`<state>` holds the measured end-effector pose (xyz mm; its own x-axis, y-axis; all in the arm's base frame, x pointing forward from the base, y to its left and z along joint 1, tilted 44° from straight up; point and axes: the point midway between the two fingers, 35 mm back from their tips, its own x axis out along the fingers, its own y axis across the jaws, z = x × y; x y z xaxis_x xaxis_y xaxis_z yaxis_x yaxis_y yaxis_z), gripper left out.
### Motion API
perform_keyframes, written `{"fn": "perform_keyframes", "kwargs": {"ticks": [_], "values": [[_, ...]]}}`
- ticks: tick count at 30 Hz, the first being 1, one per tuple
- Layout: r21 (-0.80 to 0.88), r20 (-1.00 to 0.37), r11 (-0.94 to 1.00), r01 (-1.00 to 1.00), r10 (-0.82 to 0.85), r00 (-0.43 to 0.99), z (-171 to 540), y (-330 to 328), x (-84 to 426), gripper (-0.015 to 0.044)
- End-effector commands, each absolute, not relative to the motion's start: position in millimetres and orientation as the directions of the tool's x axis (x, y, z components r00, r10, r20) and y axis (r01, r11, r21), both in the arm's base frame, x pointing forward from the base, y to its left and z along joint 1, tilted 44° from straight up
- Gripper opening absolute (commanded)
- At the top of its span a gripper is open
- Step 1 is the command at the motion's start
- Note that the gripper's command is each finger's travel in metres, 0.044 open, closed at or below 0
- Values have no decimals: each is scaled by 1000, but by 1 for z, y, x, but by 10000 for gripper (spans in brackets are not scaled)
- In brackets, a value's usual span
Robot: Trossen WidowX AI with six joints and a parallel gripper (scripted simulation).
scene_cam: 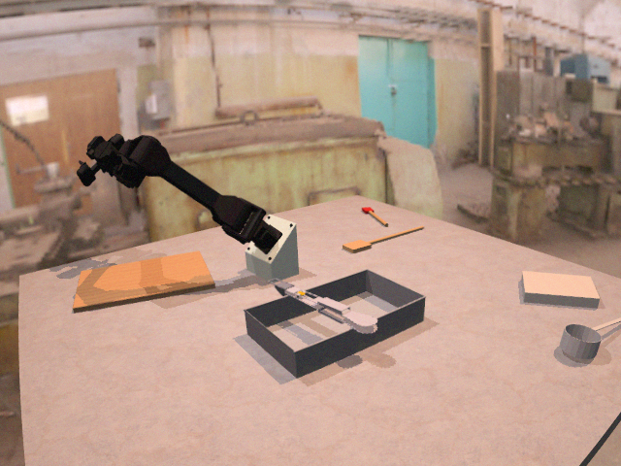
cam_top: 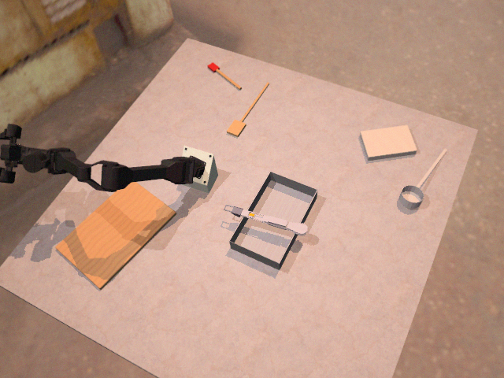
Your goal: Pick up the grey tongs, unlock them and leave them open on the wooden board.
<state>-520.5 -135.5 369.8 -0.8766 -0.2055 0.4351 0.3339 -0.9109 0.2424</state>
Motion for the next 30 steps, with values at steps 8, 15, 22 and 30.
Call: {"fn": "perform_keyframes", "kwargs": {"ticks": [8, 15, 22, 30], "values": [[228, 422, -880, 416, -296, -857, 376, -187, -501, 260], [199, 394, -796, 571, -468, -791, 388, -281, -446, 260], [156, 358, -671, 725, -646, -674, 398, -367, -366, 260], [77, 318, -504, 860, -805, -501, 406, -434, -261, 260]]}}
